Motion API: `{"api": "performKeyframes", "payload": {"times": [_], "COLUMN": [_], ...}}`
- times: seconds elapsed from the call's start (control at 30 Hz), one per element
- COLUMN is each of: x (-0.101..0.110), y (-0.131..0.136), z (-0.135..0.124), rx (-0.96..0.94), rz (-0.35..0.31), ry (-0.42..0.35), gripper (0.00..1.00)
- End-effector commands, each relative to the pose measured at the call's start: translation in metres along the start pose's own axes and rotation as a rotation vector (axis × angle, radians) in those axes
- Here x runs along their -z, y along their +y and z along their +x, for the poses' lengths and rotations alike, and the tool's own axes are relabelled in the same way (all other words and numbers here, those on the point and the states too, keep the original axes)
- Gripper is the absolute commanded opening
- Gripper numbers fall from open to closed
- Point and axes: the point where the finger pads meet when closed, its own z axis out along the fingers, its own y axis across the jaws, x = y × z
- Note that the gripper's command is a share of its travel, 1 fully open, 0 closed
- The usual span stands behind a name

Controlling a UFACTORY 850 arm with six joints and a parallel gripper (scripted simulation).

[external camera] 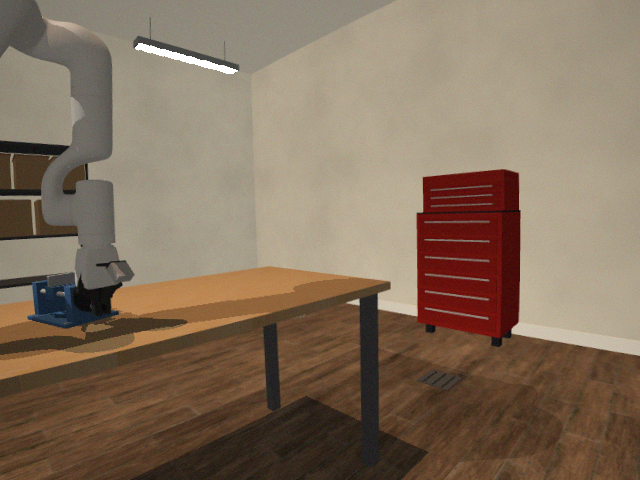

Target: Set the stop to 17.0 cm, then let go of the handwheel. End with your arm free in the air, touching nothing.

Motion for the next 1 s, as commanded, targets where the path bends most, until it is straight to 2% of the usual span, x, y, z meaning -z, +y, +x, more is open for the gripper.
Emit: {"api": "performKeyframes", "payload": {"times": [0.0,0.27,0.4,0.97], "x": [0.0,0.002,0.01,0.025], "y": [0.003,0.015,0.027,0.035], "z": [0.0,0.0,0.0,0.0], "rx": [0.0,0.0,0.0,0.0], "rz": [0.011,0.011,0.011,0.011], "ry": [0.008,0.008,0.008,0.008], "gripper": [0.06,0.06,0.06,0.06]}}
